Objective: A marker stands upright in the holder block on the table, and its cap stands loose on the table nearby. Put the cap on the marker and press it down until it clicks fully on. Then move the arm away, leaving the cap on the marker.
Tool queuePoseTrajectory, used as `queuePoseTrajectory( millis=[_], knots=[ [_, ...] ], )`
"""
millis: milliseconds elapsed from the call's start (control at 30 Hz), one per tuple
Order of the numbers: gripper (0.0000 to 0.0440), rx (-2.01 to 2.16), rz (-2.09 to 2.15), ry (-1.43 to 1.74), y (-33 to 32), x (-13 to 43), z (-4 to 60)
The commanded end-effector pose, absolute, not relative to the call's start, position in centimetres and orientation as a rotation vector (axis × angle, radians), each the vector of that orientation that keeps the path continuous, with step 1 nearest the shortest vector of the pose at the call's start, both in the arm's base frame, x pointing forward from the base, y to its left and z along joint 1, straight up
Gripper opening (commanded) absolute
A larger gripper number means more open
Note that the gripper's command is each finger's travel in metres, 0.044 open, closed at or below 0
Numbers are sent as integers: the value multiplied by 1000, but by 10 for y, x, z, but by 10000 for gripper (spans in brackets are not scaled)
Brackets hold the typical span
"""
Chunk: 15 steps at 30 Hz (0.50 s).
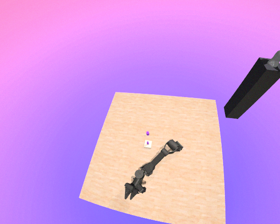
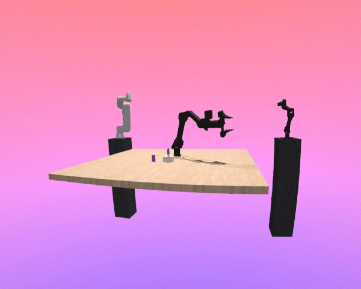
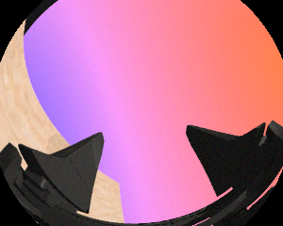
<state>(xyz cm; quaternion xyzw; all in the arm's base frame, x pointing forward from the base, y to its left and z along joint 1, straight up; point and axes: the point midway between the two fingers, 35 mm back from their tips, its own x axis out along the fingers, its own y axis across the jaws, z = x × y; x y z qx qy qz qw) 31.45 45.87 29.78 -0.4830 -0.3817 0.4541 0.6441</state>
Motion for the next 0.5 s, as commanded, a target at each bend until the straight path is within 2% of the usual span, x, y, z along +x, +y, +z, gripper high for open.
queuePoseTrajectory(
  millis=[0, 133, 200, 467],
  knots=[
    [377, -1104, 1037, -860, 456, 316, 298],
    [280, -1123, 1043, -822, 446, 325, 300],
    [249, -1133, 1048, -803, 440, 329, 302],
    [268, -1167, 1072, -727, 416, 343, 306]
  ],
)
